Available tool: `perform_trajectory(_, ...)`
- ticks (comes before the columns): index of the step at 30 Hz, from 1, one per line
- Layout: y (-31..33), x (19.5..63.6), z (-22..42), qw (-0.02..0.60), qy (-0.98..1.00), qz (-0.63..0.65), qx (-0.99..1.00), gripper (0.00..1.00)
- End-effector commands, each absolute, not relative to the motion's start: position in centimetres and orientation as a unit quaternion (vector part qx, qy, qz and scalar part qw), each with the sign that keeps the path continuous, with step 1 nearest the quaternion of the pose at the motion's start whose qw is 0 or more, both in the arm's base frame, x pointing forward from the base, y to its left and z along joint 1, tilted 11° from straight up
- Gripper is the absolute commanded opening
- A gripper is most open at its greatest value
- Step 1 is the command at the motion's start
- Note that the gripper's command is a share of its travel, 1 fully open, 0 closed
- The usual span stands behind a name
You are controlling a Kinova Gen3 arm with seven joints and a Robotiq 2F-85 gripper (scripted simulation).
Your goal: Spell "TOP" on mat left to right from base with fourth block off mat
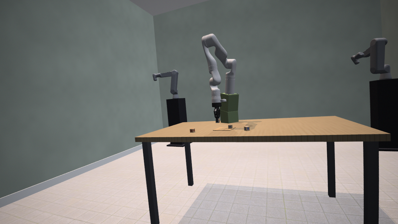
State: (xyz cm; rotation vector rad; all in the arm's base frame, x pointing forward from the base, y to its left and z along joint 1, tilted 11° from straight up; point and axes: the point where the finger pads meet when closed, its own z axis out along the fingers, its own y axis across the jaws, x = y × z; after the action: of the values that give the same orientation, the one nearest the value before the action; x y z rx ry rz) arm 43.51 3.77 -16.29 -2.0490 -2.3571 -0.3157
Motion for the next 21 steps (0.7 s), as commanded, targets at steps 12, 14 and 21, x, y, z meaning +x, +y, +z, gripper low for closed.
perform_trajectory(12, 4.4, 43.2, -20.8, 0.010, -0.750, -0.096, -0.655, 0.26)
perform_trajectory(14, 4.4, 43.2, -20.9, 0.010, -0.750, -0.096, -0.655, 0.26)
perform_trajectory(21, 4.4, 43.2, -20.9, 0.010, -0.750, -0.096, -0.655, 0.26)
